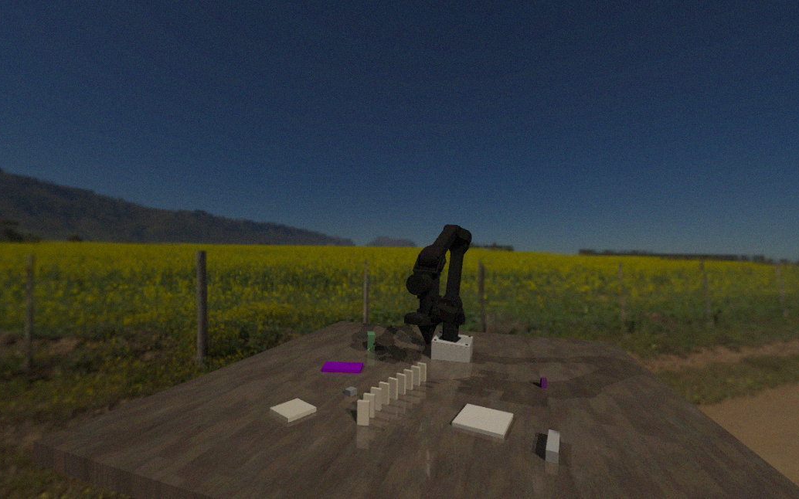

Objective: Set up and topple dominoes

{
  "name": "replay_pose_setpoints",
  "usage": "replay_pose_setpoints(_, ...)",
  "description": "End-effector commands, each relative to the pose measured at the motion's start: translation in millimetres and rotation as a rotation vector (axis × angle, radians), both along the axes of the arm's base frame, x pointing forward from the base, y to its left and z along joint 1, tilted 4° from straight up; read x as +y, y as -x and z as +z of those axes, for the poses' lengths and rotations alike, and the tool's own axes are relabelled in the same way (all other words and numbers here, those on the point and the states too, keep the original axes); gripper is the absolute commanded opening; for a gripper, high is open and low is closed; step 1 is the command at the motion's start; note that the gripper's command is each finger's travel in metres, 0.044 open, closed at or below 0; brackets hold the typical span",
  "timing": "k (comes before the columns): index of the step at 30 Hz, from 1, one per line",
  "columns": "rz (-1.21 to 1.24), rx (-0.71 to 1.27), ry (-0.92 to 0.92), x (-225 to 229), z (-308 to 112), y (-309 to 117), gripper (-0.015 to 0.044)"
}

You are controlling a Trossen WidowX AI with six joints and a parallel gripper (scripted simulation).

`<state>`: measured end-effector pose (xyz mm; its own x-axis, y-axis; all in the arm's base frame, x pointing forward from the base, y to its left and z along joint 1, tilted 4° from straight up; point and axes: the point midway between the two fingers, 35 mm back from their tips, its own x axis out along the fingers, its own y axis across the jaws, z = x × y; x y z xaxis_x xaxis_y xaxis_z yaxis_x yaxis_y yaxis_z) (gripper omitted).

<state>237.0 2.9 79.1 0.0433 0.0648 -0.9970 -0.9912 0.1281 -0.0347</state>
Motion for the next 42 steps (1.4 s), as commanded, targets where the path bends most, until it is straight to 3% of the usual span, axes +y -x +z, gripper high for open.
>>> replay_pose_setpoints(1,0.006,-0.002,-0.005,0.9,-0.1,-0.2,0.0000)
replay_pose_setpoints(24,0.006,-0.002,-0.005,0.9,-0.1,-0.2,0.0000)
replay_pose_setpoints(31,0.006,-0.002,-0.006,5.8,-77.9,-2.7,0.0000)
replay_pose_setpoints(42,0.006,-0.002,-0.006,5.5,-79.7,-8.0,0.0000)
